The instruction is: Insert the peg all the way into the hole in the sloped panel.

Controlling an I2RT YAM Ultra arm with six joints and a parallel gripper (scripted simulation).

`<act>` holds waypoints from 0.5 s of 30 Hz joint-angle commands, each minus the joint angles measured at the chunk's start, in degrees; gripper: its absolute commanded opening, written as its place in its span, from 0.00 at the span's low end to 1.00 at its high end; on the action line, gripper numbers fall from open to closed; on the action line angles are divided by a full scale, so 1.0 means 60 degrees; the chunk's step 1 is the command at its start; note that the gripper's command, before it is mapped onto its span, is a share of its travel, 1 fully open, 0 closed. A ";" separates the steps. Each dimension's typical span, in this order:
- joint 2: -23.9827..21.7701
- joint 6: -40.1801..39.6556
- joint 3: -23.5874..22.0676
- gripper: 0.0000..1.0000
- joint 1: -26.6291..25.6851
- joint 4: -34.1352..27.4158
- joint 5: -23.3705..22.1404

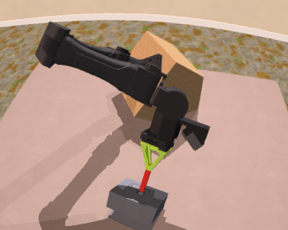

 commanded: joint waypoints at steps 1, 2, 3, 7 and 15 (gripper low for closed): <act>0.0030 -0.0141 -0.0121 0.00 0.0157 0.0383 -0.0105; 0.0029 -0.0200 -0.0133 0.00 0.0137 0.0452 -0.0119; 0.0028 -0.0257 -0.0147 0.00 0.0115 0.0521 -0.0133; 0.0001 -0.0349 -0.0229 0.00 0.0086 0.0666 -0.0154; -0.0079 -0.0464 -0.0315 0.00 0.0084 0.0786 -0.0157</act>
